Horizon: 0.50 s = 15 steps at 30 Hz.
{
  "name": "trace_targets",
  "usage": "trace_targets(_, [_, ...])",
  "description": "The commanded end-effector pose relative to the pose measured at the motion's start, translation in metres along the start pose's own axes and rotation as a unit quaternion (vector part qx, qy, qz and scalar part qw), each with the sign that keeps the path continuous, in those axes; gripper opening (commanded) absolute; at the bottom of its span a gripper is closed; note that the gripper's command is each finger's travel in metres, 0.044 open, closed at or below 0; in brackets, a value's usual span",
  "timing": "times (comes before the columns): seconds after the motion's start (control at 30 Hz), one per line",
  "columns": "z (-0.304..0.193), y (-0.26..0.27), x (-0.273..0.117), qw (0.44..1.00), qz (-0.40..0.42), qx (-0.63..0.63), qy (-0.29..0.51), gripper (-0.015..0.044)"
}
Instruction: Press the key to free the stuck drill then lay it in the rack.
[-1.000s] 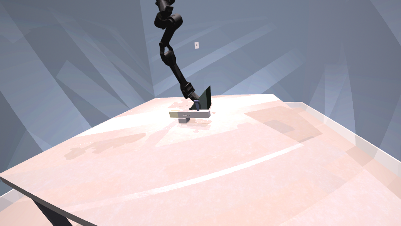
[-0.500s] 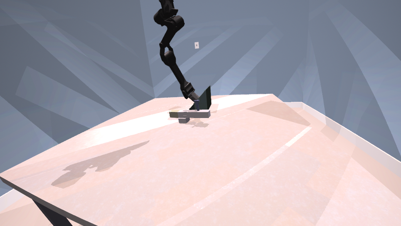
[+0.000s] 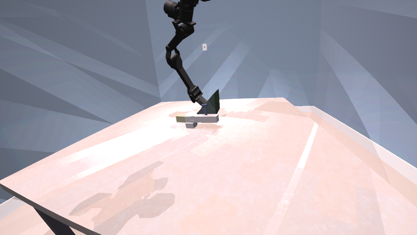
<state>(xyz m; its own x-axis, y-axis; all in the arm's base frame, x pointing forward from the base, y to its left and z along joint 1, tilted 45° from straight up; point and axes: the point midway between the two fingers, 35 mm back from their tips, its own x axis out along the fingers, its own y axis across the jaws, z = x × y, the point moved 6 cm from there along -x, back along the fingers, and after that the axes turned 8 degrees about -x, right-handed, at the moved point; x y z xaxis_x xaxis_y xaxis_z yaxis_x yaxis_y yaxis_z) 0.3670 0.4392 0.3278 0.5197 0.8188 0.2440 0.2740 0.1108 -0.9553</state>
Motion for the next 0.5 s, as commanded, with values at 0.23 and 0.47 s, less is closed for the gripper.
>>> trace_targets(0.23, [-0.015,0.127,-0.050,0.866,0.295,0.356,0.191,0.0000])
trace_targets(0.47, [-0.019,0.178,-0.108,0.703,0.383,0.470,0.372,0.0000])
